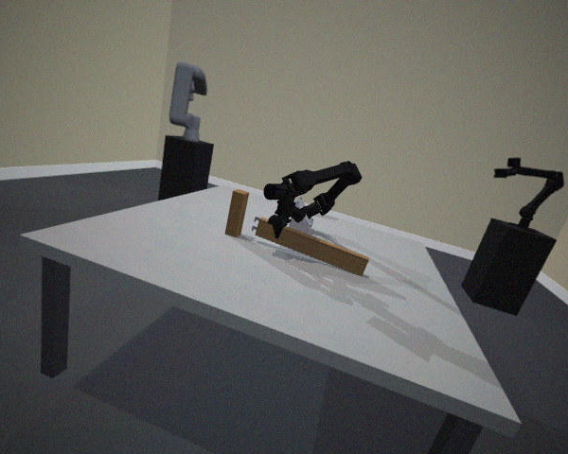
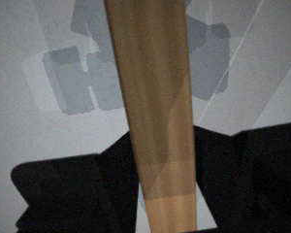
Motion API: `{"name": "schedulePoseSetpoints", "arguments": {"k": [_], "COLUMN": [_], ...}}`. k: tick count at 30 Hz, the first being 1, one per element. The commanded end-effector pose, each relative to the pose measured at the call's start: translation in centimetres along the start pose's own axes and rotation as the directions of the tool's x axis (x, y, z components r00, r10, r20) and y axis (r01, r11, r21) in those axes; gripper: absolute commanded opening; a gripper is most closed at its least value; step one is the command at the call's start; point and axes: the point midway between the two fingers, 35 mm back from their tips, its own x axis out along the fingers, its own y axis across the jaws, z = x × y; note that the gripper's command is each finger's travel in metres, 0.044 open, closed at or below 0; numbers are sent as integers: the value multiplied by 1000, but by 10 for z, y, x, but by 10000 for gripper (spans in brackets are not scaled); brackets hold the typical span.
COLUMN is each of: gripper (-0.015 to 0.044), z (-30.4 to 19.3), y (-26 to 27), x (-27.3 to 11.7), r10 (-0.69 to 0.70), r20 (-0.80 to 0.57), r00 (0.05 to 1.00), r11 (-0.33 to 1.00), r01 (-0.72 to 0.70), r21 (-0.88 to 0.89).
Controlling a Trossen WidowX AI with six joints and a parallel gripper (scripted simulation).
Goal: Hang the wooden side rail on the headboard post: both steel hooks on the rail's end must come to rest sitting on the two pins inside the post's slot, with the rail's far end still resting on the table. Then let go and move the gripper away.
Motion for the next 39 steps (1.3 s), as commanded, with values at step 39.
{"name": "schedulePoseSetpoints", "arguments": {"k": [39], "gripper": [0], "z": [-7], "y": [0], "x": [-4], "r10": [-8], "r20": [-5], "r00": [1000], "r11": [1000], "r01": [8], "r21": [2]}}
